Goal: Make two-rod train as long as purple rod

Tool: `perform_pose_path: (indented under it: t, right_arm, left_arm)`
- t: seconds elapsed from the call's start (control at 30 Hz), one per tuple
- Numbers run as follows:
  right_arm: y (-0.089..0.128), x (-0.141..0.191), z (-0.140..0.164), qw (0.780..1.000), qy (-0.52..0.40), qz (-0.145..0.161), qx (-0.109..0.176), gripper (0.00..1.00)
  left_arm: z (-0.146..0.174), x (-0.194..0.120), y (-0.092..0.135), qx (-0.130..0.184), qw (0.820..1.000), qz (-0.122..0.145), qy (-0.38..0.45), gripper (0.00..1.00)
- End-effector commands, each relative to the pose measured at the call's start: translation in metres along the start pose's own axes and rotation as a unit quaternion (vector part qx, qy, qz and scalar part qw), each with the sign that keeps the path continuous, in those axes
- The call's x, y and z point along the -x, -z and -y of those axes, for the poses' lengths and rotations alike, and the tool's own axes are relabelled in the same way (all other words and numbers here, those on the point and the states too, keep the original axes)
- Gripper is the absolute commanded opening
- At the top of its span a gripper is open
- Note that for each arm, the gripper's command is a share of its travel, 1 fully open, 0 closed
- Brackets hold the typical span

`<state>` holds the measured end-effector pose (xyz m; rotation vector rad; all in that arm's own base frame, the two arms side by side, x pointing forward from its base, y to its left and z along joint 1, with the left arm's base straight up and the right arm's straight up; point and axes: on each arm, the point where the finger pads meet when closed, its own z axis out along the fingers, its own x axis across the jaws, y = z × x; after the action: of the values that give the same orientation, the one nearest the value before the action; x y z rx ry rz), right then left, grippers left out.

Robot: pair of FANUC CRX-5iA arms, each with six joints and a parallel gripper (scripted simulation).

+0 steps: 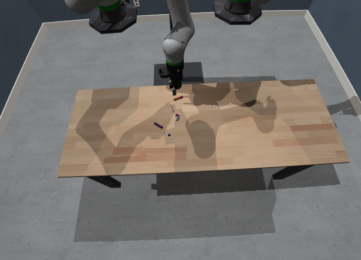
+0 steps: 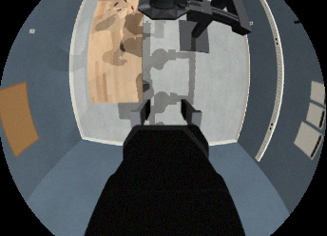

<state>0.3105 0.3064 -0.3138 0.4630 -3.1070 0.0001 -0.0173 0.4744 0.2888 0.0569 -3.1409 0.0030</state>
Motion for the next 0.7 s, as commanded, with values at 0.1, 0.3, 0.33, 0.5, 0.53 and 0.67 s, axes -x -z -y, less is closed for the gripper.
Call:
perform_pose_path:
  t: [0.1,0.3,0.33,0.5,0.53,0.67]
  right_arm:
    - [0.0005,0.0006,-0.0005,1.000,0.000,0.001,0.000,1.00]
    - [0.0005,0.0006,-0.0004,1.000,-0.002,0.001,0.000,1.00]
    - [0.0003,0.0005,-0.0004,1.000,-0.007,0.001,0.000,1.00]
    - [-0.0010,0.0000,0.0002,0.999,-0.046,0.000,0.000,1.00]
    - [-0.0018,-0.0004,0.0004,0.998,-0.069,0.000,0.001,1.00]
    - [-0.0046,-0.0014,0.0009,0.988,-0.154,0.000,0.001,1.00]
  left_arm:
    - [-0.0002,0.0001,0.0009,0.001,1.000,0.000,0.000,1.00]
    - [-0.0002,0.0001,0.0009,0.001,1.000,0.000,0.000,1.00]
    - [-0.0002,0.0001,0.0009,0.001,1.000,0.000,0.000,1.00]
    - [-0.0002,0.0001,0.0009,0.001,1.000,0.000,0.000,1.00]
    - [-0.0002,0.0001,0.0009,0.001,1.000,0.000,0.000,1.00]
    - [-0.0002,0.0001,0.0009,0.001,1.000,0.000,0.000,1.00]
